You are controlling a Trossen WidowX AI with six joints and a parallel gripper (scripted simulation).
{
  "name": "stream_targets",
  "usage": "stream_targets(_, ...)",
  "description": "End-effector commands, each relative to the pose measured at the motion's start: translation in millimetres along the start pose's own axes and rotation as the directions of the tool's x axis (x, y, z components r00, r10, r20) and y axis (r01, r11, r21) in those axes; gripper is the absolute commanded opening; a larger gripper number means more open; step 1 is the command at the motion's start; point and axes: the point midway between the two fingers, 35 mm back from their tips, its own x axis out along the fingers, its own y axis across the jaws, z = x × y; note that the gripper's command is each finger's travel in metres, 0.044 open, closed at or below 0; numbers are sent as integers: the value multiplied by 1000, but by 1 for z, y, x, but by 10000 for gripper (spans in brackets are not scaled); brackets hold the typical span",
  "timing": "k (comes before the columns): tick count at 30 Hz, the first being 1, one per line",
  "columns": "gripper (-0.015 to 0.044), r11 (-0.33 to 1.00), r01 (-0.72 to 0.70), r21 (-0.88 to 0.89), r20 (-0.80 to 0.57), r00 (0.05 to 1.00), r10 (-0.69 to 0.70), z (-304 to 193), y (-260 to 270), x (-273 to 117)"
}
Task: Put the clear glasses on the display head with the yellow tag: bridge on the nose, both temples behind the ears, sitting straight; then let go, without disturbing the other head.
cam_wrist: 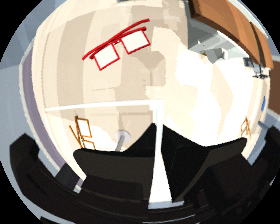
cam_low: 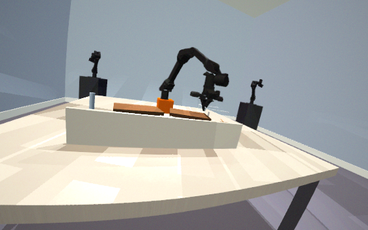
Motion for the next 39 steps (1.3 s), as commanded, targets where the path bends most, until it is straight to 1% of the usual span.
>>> stream_targets(1, 0, 1000, -8, 4, 15, 1000, 8, 0, 1, -20)
stream_targets(4, 0, 1000, -7, 8, 16, 1000, 7, -1, 1, -20)
stream_targets(7, 0, 999, 1, 49, 23, 1000, -2, -2, 2, -21)
stream_targets(13, 0, 978, 26, 208, 55, 998, -38, -9, 8, -23)
stream_targets(19, 0, 929, 34, 369, 91, 993, -72, -16, 14, -27)
stream_targets(29, 0, 793, 1, 610, 158, 980, -122, -28, 23, -33)
stream_targets(39, 0, 601, -88, 794, 230, 959, -163, -40, 32, -39)
